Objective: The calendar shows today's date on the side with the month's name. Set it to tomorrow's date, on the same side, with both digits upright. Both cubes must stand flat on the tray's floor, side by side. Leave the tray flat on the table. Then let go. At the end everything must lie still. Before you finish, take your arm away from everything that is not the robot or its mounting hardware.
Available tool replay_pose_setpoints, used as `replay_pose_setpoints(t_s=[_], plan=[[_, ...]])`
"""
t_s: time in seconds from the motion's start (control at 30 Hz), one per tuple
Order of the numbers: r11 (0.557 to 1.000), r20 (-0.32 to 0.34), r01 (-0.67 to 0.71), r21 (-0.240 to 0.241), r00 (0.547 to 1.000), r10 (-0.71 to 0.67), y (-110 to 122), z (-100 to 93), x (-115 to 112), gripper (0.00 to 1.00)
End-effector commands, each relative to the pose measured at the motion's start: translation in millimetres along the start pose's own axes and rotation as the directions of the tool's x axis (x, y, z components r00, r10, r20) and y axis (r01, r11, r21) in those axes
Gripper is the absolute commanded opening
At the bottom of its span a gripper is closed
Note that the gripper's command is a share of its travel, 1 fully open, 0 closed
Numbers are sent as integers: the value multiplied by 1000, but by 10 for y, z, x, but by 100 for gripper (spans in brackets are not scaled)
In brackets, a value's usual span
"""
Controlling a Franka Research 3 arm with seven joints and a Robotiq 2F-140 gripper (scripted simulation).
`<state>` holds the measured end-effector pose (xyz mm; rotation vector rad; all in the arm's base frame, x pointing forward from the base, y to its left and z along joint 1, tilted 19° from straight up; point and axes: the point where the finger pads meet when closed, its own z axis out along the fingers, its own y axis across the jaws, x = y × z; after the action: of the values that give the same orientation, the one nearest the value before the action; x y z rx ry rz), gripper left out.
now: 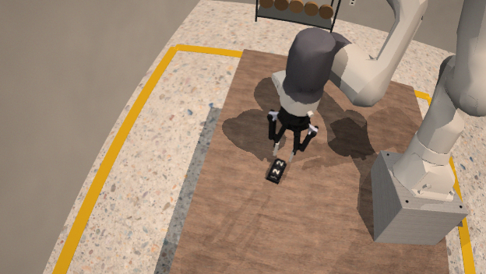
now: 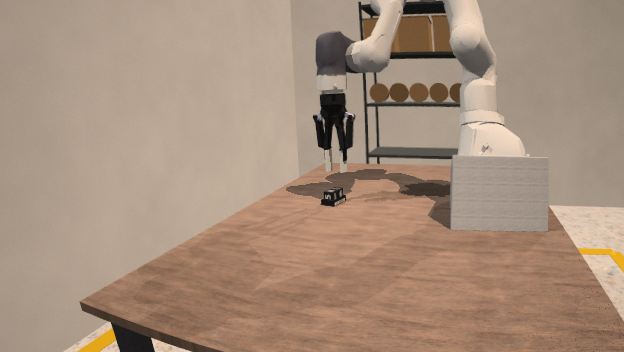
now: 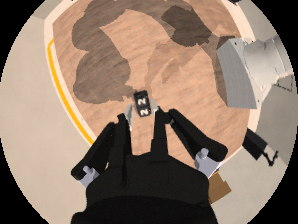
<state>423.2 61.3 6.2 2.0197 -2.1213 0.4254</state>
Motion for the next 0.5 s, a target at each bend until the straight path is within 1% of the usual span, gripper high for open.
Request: replay_pose_setpoints(t_s=[0.0,0.17,0.47], plan=[[1000,2,-12,6,1000,12,-20,40,-7,28],[1000,2,-12,6,1000,12,-20,85,-7,28],[1000,2,-12,6,1000,12,-22,230,-8,28]])
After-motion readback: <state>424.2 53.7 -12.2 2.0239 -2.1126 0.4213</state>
